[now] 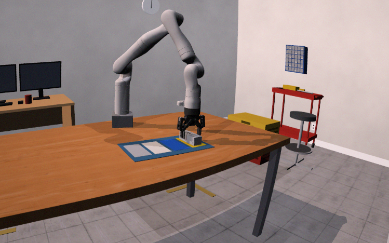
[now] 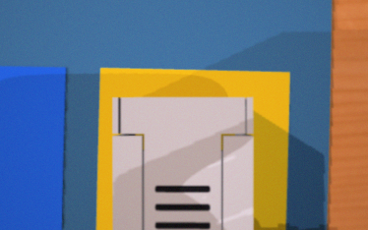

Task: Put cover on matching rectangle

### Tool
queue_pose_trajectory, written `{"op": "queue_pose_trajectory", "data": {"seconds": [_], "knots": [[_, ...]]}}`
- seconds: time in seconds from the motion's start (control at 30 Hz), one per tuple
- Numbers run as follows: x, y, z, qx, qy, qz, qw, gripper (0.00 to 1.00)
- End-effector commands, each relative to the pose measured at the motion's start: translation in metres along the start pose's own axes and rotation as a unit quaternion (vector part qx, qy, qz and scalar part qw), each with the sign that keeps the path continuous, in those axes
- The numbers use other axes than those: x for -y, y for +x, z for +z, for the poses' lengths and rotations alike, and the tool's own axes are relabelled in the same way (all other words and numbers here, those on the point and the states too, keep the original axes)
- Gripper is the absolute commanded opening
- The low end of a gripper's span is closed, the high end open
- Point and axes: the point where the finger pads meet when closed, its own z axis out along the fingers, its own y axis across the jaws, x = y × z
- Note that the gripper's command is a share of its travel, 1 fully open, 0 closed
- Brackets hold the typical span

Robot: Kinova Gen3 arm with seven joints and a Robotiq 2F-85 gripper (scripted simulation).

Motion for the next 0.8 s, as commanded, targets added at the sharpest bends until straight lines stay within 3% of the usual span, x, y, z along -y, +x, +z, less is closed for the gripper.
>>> {"op": "queue_pose_trajectory", "data": {"seconds": [0.0, 0.4, 0.77], "knots": [[-0.004, 0.0, 0.0, 0.001, -0.003, 0.005, 1.0, 1.0], [-0.003, 0.001, -0.013, -0.001, -0.003, 0.005, 1.0, 1.0], [-0.004, 0.0, -0.053, 0.001, -0.004, 0.005, 1.0, 1.0]]}}
